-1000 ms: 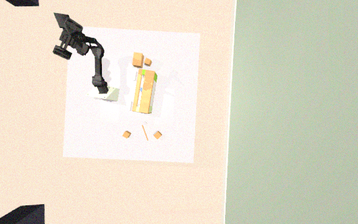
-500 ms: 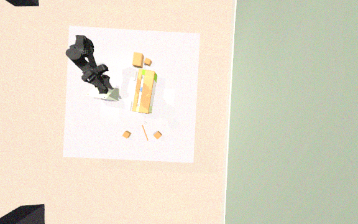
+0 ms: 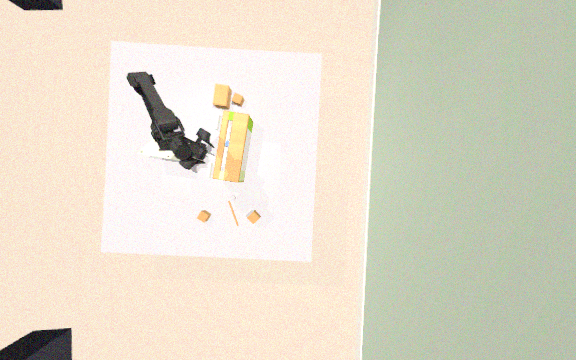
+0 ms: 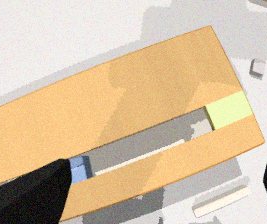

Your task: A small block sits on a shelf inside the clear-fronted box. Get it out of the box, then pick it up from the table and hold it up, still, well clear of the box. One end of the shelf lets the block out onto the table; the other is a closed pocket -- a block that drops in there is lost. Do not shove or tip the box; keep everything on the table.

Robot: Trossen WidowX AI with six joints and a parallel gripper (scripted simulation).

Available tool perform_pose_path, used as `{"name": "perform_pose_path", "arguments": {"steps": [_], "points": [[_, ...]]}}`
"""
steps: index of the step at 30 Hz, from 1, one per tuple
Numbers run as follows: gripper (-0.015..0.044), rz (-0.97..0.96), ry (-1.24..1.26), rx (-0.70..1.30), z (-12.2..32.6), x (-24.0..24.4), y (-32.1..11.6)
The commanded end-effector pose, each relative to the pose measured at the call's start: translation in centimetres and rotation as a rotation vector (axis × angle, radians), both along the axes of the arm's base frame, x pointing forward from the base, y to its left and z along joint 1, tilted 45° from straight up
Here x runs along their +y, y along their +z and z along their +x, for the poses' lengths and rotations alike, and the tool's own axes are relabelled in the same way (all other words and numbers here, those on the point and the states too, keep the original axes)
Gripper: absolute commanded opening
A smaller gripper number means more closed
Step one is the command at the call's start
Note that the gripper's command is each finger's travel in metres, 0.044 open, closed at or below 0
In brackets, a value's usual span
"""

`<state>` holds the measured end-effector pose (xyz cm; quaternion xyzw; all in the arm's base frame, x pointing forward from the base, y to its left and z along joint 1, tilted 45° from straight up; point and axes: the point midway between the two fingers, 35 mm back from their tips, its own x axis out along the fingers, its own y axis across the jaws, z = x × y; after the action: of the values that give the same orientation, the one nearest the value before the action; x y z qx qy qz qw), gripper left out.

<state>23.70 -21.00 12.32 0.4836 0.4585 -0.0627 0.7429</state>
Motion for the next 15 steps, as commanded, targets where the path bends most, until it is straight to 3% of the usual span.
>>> {"name": "perform_pose_path", "arguments": {"steps": [1, 6, 15], "points": [[0.0400, 0.641, -0.226, 0.419, 1.6, 6.2, -3.8], [0.0400, 1.018, -0.429, 0.851, 2.1, 10.1, -5.3], [0.0400, 1.026, -0.435, 0.863, 2.2, 10.2, -5.3]]}}
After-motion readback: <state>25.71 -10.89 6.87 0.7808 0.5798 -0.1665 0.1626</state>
